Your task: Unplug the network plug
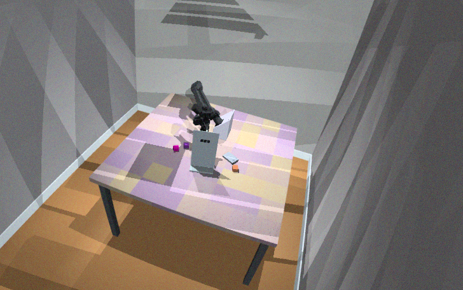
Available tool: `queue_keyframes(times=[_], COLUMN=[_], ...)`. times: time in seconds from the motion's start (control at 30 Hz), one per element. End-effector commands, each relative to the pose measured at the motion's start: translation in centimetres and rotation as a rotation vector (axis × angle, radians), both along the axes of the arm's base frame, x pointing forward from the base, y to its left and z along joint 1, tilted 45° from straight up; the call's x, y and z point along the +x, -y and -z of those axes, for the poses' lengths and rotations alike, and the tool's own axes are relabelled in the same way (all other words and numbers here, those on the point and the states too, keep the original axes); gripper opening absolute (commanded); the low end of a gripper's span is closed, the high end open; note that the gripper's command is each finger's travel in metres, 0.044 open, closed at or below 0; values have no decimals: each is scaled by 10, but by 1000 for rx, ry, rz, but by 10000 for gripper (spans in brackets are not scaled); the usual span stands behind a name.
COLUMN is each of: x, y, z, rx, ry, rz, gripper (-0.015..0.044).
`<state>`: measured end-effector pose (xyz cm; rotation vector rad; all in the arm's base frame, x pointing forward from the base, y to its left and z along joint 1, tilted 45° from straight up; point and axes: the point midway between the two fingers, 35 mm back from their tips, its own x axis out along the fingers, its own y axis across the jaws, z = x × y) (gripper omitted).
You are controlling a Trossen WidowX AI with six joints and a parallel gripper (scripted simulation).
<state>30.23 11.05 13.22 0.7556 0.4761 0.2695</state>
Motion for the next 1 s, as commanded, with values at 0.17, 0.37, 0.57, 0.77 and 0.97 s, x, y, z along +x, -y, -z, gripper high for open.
queue_keyframes(times=[0.17,0.37,0.57,0.77,0.97], x=[-11,-17,-16,-21,-30], y=[-15,-20,-5,15,38], z=[-21,-27,5,38,67], rx=[5,7,17,16,0], ry=[7,4,-112,-219,-295], rz=[0,4,148,320,498], gripper=[0,0,0,0,0])
